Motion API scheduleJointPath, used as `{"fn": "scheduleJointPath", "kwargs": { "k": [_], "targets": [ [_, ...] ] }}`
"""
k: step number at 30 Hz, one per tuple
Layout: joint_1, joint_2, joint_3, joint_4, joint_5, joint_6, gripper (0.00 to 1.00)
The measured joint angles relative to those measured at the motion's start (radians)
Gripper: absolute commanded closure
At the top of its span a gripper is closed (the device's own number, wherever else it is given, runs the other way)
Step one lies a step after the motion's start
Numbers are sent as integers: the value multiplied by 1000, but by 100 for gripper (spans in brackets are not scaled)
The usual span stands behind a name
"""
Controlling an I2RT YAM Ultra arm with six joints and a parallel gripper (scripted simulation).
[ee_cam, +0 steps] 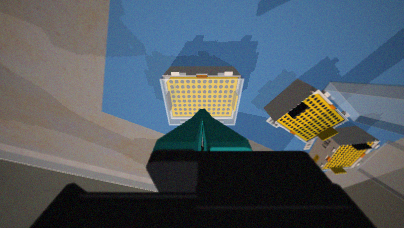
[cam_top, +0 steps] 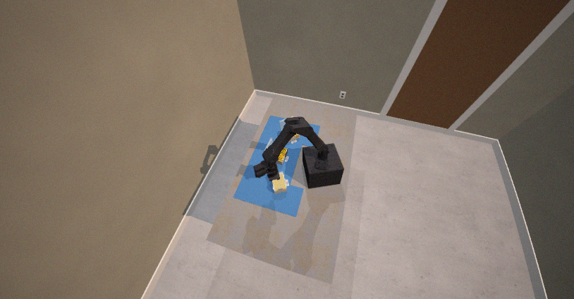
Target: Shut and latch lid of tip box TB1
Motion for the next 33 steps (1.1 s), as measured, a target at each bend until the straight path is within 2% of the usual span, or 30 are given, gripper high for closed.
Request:
{"fn": "scheduleJointPath", "kwargs": {
  "k": [13,33],
  "targets": [
    [0,-3,5,-20,0,3,100],
    [18,-58,76,-143,-1,19,100]
  ]
}}
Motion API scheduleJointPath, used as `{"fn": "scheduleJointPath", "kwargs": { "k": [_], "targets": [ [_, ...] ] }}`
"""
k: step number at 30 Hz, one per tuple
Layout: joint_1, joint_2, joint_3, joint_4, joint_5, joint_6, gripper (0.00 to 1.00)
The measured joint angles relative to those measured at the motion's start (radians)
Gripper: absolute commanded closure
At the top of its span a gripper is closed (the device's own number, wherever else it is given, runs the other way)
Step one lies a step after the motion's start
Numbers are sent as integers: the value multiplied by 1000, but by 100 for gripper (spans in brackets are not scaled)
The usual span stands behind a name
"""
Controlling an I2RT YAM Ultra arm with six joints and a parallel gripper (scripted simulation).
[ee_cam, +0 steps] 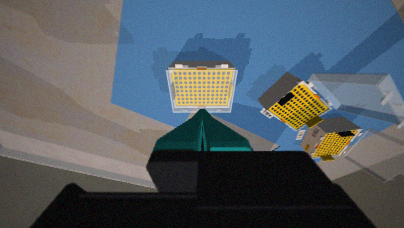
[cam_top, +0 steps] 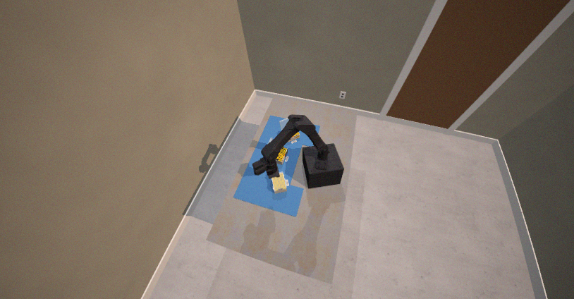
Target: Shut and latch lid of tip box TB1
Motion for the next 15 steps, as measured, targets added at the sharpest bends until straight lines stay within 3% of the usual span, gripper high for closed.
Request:
{"fn": "scheduleJointPath", "kwargs": {
  "k": [15],
  "targets": [
    [7,-22,37,-57,0,6,100]
  ]
}}
